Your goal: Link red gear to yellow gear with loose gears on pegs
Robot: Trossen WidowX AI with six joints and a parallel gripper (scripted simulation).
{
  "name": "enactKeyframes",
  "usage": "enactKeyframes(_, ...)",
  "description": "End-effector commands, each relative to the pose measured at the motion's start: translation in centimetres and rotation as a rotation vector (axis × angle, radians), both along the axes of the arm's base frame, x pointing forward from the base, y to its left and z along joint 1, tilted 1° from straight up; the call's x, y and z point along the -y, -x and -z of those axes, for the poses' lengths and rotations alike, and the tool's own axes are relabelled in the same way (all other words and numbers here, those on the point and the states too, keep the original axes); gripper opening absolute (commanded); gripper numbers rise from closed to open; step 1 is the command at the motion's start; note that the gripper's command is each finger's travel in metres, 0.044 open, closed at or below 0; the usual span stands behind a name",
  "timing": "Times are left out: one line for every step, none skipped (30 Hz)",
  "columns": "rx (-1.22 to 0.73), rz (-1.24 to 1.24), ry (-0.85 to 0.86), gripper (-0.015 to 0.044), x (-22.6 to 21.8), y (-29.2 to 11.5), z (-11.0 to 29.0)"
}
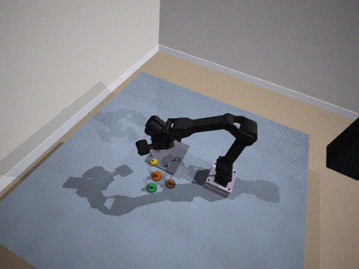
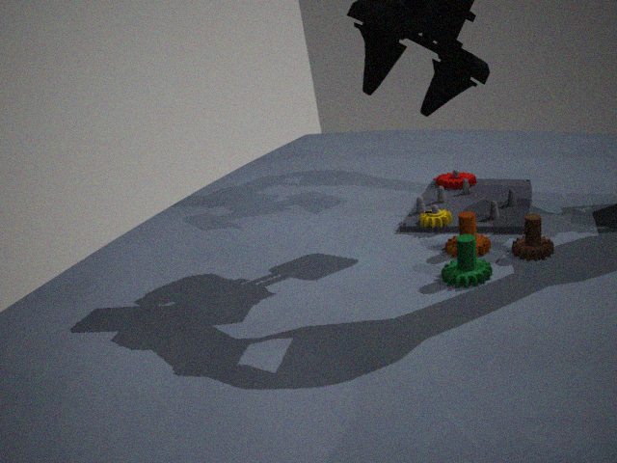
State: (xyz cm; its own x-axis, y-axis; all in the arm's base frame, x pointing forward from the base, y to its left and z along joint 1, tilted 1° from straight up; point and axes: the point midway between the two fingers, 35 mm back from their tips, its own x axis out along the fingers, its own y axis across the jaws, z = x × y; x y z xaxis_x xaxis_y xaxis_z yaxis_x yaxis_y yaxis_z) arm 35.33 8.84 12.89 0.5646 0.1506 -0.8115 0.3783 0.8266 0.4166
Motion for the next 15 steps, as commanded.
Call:
enactKeyframes(-0.402, 0.206, -0.012, 0.044, -2.3, 2.9, 6.1)
enactKeyframes(-0.477, 0.254, 0.001, 0.044, -2.6, 3.6, 7.1)
enactKeyframes(-0.534, 0.294, 0.015, 0.044, -2.9, 4.2, 7.8)
enactKeyframes(-0.567, 0.319, 0.025, 0.044, -3.0, 4.6, 8.3)
enactKeyframes(-0.578, 0.327, 0.029, 0.044, -3.1, 4.7, 8.4)
enactKeyframes(-0.578, 0.327, 0.029, 0.044, -3.1, 4.7, 8.4)
enactKeyframes(-0.578, 0.327, 0.029, 0.044, -2.8, 4.8, 8.4)
enactKeyframes(-0.578, 0.327, 0.029, 0.044, -2.6, 4.9, 8.4)
enactKeyframes(-0.578, 0.327, 0.029, 0.044, -2.6, 4.9, 8.4)
enactKeyframes(-0.578, 0.327, 0.029, 0.044, -2.6, 4.9, 8.4)
enactKeyframes(-0.578, 0.327, 0.029, 0.044, -2.6, 4.9, 8.4)
enactKeyframes(-0.578, 0.327, 0.029, 0.044, -2.6, 4.9, 8.4)
enactKeyframes(-0.578, 0.327, 0.029, 0.044, -2.6, 4.9, 8.4)
enactKeyframes(-0.578, 0.327, 0.03, 0.044, -2.5, 4.9, 8.4)
enactKeyframes(-0.578, 0.327, 0.03, 0.044, -2.5, 4.9, 8.6)
